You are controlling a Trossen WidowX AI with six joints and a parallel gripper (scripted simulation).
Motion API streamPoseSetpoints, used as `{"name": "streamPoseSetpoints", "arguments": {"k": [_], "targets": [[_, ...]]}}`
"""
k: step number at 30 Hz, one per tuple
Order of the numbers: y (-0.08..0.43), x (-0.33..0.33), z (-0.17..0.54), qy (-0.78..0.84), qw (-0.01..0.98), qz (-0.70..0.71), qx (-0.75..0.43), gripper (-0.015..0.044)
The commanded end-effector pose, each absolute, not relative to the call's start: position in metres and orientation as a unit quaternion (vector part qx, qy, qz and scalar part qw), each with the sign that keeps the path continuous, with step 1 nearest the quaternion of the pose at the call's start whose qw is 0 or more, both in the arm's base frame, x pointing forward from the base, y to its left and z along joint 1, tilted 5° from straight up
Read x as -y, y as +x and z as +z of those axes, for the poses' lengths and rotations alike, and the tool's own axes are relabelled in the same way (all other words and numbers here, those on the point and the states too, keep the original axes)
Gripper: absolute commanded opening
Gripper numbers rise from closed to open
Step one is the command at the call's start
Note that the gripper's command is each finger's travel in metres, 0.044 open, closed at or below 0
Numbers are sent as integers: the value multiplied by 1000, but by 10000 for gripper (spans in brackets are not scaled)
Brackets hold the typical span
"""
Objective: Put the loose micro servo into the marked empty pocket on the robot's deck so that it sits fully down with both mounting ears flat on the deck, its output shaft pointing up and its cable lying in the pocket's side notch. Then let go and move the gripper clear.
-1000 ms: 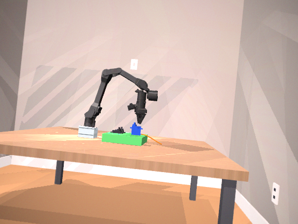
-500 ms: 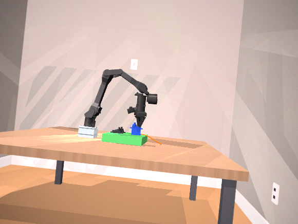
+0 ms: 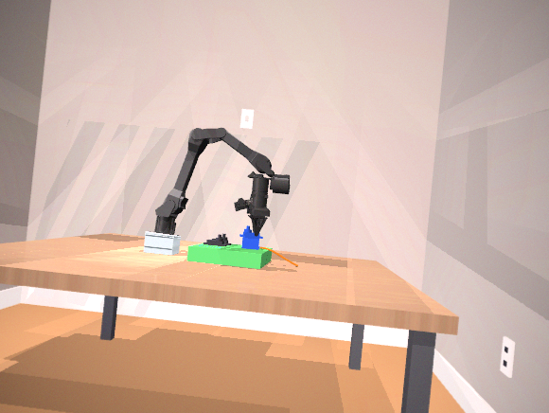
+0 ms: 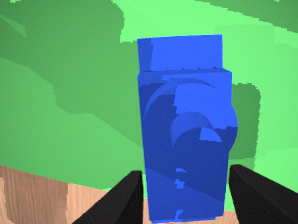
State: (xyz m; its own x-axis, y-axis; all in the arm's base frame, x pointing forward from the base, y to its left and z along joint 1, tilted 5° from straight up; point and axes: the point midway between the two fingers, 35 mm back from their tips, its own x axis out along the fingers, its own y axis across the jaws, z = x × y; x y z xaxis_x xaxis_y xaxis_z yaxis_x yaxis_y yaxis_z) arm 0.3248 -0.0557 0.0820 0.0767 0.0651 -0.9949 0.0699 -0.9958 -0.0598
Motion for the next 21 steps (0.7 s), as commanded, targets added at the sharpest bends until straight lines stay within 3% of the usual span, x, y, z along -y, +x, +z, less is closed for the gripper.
{"name": "streamPoseSetpoints", "arguments": {"k": [1, 5, 9, 21], "targets": [[325, 56, 82, 734, 2, -678, -43, 112], [325, 56, 82, 734, 2, -678, -43, 85], [325, 57, 91, 734, 2, -678, -43, 0], [315, 56, 111, 733, 2, -678, -43, 0]]}}
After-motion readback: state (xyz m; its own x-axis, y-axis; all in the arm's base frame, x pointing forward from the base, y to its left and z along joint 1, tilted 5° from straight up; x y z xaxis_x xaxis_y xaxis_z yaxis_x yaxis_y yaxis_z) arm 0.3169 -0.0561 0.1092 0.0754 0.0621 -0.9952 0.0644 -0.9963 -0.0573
